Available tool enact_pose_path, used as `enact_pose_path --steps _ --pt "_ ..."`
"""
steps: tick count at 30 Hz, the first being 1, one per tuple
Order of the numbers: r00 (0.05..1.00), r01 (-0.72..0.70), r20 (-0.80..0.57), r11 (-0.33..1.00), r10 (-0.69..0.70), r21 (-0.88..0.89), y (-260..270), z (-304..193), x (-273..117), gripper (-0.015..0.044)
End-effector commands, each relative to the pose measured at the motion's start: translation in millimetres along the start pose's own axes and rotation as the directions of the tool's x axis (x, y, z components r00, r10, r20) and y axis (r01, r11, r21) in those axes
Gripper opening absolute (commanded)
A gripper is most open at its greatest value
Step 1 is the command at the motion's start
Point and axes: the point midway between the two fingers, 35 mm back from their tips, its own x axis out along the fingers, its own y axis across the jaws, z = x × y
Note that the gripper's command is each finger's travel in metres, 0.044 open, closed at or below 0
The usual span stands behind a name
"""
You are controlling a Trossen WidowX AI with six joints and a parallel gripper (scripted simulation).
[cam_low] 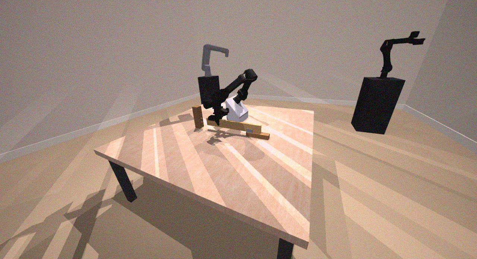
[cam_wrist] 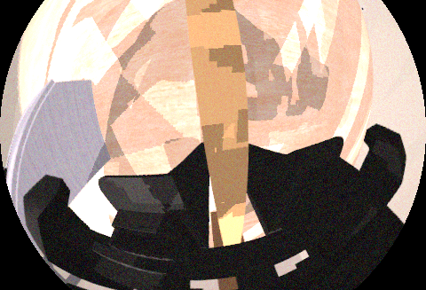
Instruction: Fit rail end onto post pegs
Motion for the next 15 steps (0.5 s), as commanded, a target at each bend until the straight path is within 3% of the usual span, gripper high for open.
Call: enact_pose_path --steps 1,15 --pt "1.0 0.005 -0.001 1.0 -0.005 0.002 -0.8 0.2 -1.4 0.0" --pt "1.0 0.005 -0.001 1.0 -0.005 0.002 -0.5 0.2 -3.1 0.0"
